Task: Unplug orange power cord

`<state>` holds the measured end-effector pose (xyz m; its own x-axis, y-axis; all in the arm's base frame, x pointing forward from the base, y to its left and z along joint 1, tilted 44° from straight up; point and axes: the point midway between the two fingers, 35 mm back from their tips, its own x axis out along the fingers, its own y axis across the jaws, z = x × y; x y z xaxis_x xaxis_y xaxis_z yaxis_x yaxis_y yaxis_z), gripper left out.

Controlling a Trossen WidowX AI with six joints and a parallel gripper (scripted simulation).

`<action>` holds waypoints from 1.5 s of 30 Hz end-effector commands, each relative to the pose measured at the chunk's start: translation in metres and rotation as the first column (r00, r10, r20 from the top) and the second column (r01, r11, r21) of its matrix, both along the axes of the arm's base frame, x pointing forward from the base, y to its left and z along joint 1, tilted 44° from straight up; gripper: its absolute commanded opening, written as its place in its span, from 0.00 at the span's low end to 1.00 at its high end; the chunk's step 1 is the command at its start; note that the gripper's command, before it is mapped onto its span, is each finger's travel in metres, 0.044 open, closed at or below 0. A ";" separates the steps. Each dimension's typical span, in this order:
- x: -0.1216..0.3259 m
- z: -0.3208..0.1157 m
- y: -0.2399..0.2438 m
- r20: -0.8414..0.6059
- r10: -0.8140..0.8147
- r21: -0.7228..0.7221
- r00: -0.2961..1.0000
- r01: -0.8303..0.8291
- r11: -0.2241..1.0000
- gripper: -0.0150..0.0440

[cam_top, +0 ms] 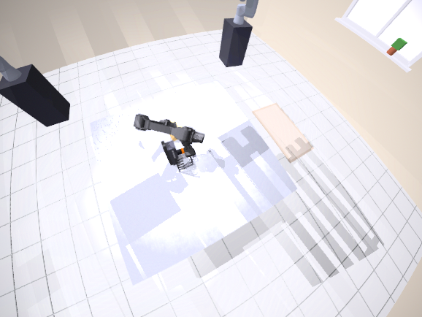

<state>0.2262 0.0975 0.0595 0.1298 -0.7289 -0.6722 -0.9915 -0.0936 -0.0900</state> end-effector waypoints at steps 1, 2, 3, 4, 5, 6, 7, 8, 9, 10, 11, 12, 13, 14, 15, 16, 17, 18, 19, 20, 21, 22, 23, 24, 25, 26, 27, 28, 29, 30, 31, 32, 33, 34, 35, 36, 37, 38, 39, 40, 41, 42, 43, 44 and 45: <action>0.000 -0.015 0.029 0.005 0.008 0.078 1.000 -0.008 0.997 0.25; 0.000 -0.016 0.031 0.005 0.008 0.078 1.000 -0.008 0.997 0.25; 0.000 -0.017 0.032 0.005 0.008 0.078 1.000 -0.008 0.997 0.25; -0.001 -0.018 0.033 0.005 0.008 0.078 1.000 -0.008 0.997 0.25; -0.001 -0.019 0.035 0.005 0.008 0.078 1.000 -0.009 0.997 0.25; -0.001 -0.020 0.036 0.005 0.008 0.078 1.000 -0.009 0.997 0.25; -0.001 -0.021 0.037 0.005 0.008 0.078 1.000 -0.009 0.997 0.25; -0.001 -0.022 0.039 0.005 0.009 0.078 1.000 -0.009 0.997 0.25; -0.001 -0.023 0.040 0.005 0.009 0.078 1.000 -0.009 0.997 0.25; -0.002 -0.024 0.041 0.005 0.009 0.078 1.000 -0.009 0.997 0.25; -0.002 -0.025 0.043 0.005 0.009 0.078 1.000 -0.009 0.997 0.25; -0.002 -0.026 0.044 0.005 0.009 0.078 1.000 -0.009 0.997 0.25; -0.002 -0.027 0.045 0.005 0.009 0.078 1.000 -0.009 0.997 0.25; -0.002 -0.027 0.047 0.005 0.009 0.078 1.000 -0.009 0.997 0.25; -0.003 -0.028 0.048 0.005 0.009 0.078 1.000 -0.010 0.997 0.25; -0.003 -0.029 0.049 0.005 0.009 0.078 1.000 -0.010 0.997 0.25; -0.003 -0.030 0.051 0.005 0.009 0.078 1.000 -0.010 0.997 0.25; -0.004 -0.031 0.052 0.005 0.009 0.078 1.000 -0.010 0.997 0.25; -0.003 -0.031 0.050 0.005 0.010 0.078 1.000 -0.010 0.997 0.30; -0.003 -0.030 0.047 0.005 0.010 0.077 1.000 -0.010 0.997 0.34; -0.003 -0.029 0.044 0.005 0.010 0.076 1.000 -0.010 0.997 0.39; -0.003 -0.029 0.042 0.005 0.010 0.075 1.000 -0.010 0.997 0.43; -0.003 -0.029 0.042 0.005 0.010 0.075 1.000 -0.010 0.997 0.48; -0.003 -0.029 0.042 0.005 0.010 0.075 1.000 -0.010 0.997 0.52; -0.003 -0.029 0.042 0.005 0.010 0.075 1.000 -0.010 0.997 0.57; -0.003 -0.029 0.042 0.005 0.010 0.075 1.000 -0.010 0.997 0.61; -0.003 -0.029 0.042 0.005 0.010 0.075 1.000 -0.010 0.997 0.65; -0.003 -0.029 0.042 0.005 0.010 0.075 1.000 -0.010 0.997 0.70; -0.003 -0.029 0.042 0.005 0.010 0.075 1.000 -0.010 0.997 0.74; -0.003 -0.029 0.042 0.005 0.010 0.075 1.000 -0.010 0.997 0.79; -0.003 -0.029 0.042 0.005 0.010 0.075 1.000 -0.010 0.997 0.83; -0.003 -0.030 0.044 0.005 0.010 0.076 1.000 -0.010 0.997 0.88; -0.002 -0.032 0.048 0.005 0.010 0.076 1.000 -0.011 0.997 0.92; -0.002 -0.034 0.052 0.005 0.010 0.077 1.000 -0.011 0.997 0.97; -0.002 -0.038 0.058 0.005 0.010 0.078 1.000 -0.011 0.997 1.00; -0.002 -0.042 0.066 0.005 0.010 0.079 1.000 -0.011 0.997 1.00; -0.002 -0.047 0.074 0.005 0.010 0.079 1.000 -0.011 0.997 1.00; -0.003 -0.052 0.082 0.005 0.010 0.080 1.000 -0.011 0.997 1.00; -0.004 -0.056 0.089 0.005 0.010 0.080 1.000 -0.011 0.997 1.00; -0.004 -0.060 0.093 0.005 0.010 0.080 1.000 -0.011 0.997 1.00; -0.005 -0.061 0.095 0.005 0.010 0.080 1.000 -0.010 0.997 1.00; -0.005 -0.061 0.095 0.005 0.010 0.080 1.000 -0.010 0.997 1.00; -0.005 -0.061 0.095 0.005 0.010 0.080 1.000 -0.010 0.997 1.00; -0.005 -0.061 0.095 0.005 0.010 0.080 1.000 -0.010 0.997 1.00; -0.005 -0.061 0.095 0.005 0.010 0.080 1.000 -0.010 0.997 1.00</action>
<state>0.2206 0.1875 -0.0002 0.1412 -0.6755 -0.7237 -0.9899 -0.1052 -0.0950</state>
